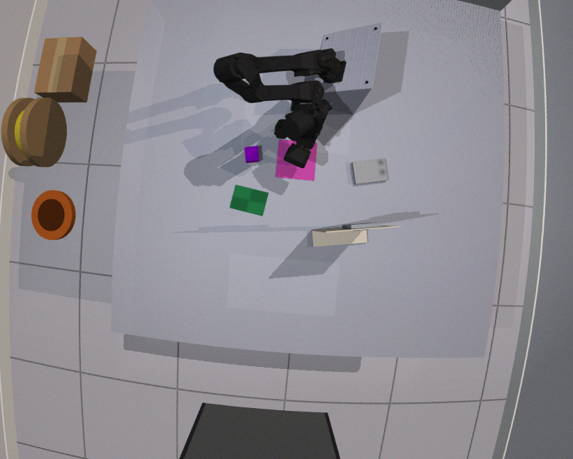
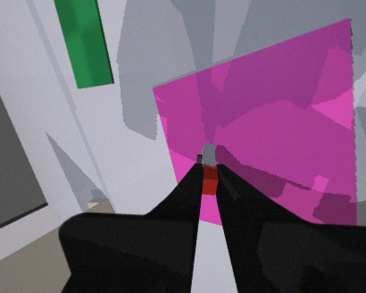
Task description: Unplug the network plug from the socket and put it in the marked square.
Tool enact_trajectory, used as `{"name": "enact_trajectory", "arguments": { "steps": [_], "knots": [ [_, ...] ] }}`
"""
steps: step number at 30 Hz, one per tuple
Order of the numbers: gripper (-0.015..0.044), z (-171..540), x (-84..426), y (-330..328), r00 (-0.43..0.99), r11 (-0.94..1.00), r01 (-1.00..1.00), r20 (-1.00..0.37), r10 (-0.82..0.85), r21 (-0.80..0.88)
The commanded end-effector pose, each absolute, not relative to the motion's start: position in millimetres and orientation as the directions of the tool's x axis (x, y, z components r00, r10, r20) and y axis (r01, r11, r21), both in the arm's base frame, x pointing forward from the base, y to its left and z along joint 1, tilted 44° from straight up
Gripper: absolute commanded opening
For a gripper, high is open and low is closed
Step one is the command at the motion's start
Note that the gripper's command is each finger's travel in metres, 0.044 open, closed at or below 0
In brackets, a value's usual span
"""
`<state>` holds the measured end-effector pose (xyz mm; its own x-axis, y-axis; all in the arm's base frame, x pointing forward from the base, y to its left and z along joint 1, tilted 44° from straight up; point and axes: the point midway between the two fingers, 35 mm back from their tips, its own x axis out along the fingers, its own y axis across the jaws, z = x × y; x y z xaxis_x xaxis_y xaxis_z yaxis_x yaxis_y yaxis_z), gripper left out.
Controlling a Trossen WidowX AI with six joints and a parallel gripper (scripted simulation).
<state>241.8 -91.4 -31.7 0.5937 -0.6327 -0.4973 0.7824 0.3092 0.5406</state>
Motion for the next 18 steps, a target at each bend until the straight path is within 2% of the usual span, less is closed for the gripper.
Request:
{"name": "enact_trajectory", "arguments": {
  "steps": [1,18],
  "knots": [
    [0.0000,-33.2,241.1,-92.9,0.595,0.312,0.783,-0.499,-0.631,0.539],
    [0.0000,-36.8,241.1,-97.9,0.596,0.314,0.782,-0.497,-0.631,0.538]
  ]
}}
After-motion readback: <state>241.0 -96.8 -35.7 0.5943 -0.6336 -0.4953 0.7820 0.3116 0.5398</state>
